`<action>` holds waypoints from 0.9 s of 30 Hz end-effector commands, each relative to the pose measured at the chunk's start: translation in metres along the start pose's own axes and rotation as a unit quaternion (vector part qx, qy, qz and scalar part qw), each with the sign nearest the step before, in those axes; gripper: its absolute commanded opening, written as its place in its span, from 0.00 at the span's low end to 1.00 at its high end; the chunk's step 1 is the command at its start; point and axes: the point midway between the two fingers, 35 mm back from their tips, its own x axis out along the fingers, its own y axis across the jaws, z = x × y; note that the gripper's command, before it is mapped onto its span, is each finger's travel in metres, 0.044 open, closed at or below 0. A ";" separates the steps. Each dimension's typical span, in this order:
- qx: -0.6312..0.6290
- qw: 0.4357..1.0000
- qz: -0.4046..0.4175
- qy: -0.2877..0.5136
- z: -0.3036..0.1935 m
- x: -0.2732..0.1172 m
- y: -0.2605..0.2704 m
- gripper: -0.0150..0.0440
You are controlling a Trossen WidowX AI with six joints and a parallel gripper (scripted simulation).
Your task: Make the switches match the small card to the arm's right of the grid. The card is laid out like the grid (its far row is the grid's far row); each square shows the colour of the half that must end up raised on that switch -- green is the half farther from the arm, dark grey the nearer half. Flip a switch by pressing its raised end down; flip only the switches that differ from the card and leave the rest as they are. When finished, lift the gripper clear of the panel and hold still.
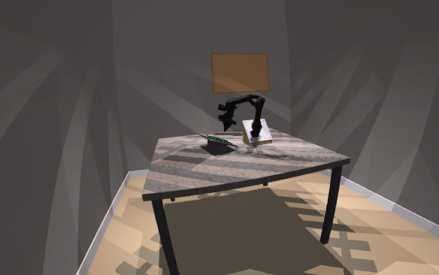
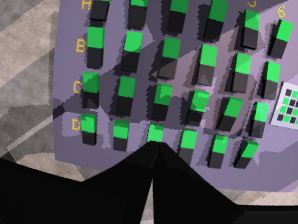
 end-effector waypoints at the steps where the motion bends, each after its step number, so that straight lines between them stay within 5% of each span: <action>1: 0.005 1.000 0.004 0.002 -0.011 0.002 0.039 0.25; 27: 0.004 1.000 0.008 0.014 -0.020 0.052 0.065 0.25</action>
